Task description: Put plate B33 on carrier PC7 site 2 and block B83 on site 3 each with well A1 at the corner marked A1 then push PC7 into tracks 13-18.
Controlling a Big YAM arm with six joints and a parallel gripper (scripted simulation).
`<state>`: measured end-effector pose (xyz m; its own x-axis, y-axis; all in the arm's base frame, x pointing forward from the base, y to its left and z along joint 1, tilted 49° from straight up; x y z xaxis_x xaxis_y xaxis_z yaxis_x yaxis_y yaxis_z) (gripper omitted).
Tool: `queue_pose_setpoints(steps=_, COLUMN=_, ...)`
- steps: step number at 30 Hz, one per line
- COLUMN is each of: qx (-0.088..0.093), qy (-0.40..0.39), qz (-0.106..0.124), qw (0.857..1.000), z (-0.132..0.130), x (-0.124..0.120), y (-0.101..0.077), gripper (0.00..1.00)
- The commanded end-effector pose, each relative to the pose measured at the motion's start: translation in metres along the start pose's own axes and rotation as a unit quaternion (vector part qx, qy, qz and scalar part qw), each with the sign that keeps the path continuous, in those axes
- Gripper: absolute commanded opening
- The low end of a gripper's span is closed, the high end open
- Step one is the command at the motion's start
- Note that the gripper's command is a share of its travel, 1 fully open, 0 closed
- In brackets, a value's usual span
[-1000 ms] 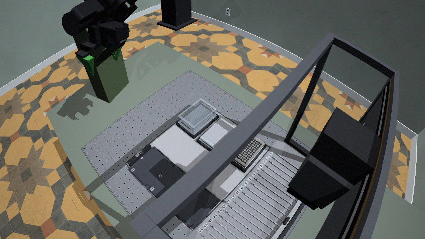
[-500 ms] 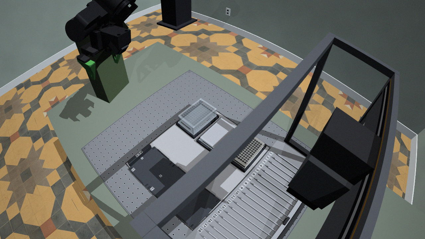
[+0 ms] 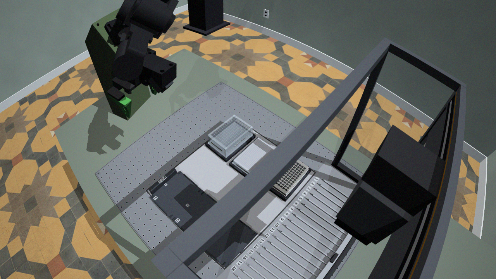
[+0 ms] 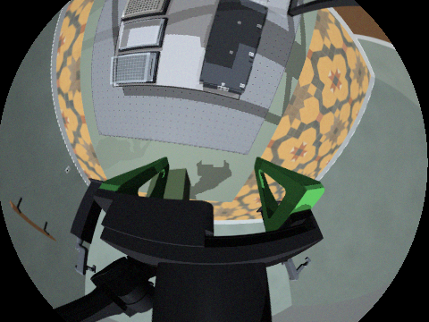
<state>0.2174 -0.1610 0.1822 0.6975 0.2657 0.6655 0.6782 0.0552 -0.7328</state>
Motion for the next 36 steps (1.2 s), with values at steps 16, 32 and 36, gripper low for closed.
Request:
queue_pose_setpoints(steps=16, qx=0.007, qy=0.075, qz=-0.035, qw=0.997, z=0.005, x=0.096, y=0.04, gripper=1.0)
queue_pose_setpoints(steps=32, qx=0.019, qy=0.109, qz=-0.075, qw=0.991, z=0.035, x=0.174, y=0.064, gripper=1.0)
queue_pose_setpoints(steps=36, qx=0.019, qy=0.11, qz=-0.075, qw=0.991, z=0.042, x=0.185, y=0.068, gripper=1.0)
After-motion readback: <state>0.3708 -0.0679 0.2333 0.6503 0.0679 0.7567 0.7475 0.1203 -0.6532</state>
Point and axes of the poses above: the point where the finger pads meet when closed, its own y axis out along the fingers, its own z axis across the jaws, x = y × z, the point moved 5 cm from there along -y, back along the fingers, and after that the axes turned 13 degrees about -y, right-handed, at the moved point
